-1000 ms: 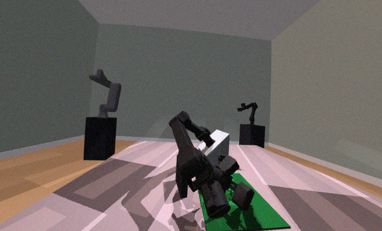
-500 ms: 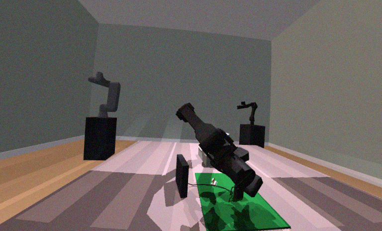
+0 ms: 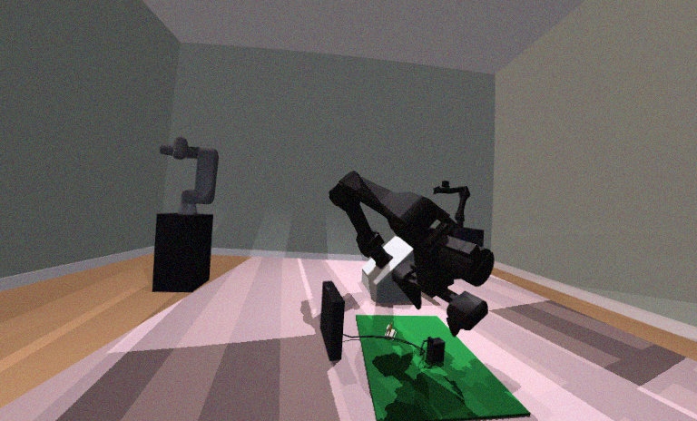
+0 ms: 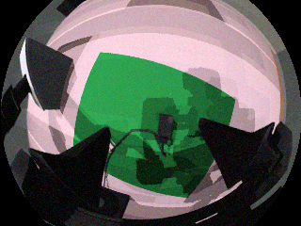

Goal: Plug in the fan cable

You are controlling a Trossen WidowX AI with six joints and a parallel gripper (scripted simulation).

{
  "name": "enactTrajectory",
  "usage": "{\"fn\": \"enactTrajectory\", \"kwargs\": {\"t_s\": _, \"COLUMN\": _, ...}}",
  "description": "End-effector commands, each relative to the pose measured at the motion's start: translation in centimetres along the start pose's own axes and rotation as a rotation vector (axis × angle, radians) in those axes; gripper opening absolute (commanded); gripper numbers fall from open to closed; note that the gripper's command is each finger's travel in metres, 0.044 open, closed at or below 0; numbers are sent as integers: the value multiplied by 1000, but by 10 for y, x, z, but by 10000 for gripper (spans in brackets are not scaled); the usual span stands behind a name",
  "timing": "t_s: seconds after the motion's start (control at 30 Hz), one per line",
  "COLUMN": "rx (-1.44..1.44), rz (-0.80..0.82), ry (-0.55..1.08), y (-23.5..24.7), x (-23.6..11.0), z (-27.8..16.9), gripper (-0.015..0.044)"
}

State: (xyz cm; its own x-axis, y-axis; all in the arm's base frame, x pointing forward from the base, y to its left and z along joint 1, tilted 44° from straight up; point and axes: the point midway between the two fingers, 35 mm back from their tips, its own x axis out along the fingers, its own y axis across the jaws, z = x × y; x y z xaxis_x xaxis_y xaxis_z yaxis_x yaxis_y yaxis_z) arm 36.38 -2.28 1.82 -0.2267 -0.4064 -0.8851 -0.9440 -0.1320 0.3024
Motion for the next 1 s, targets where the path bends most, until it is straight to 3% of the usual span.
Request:
{"fn": "enactTrajectory", "kwargs": {"t_s": 0.0, "rx": 16, "rz": -27, "ry": 76, "y": 1, "x": -9, "z": 2, "gripper": 440}}
{"fn": "enactTrajectory", "kwargs": {"t_s": 0.47, "rx": 74, "rz": -161, "ry": 368, "y": 2, "x": -45, "z": 18, "gripper": 440}}
{"fn": "enactTrajectory", "kwargs": {"t_s": 0.63, "rx": 65, "rz": -134, "ry": 332, "y": 2, "x": -40, "z": 18, "gripper": 440}}
{"fn": "enactTrajectory", "kwargs": {"t_s": 0.8, "rx": 174, "rz": -178, "ry": 358, "y": 6, "x": -77, "z": 46, "gripper": 440}}
{"fn": "enactTrajectory", "kwargs": {"t_s": 0.97, "rx": 174, "rz": -178, "ry": 357, "y": 1, "x": -63, "z": 41, "gripper": 440}}
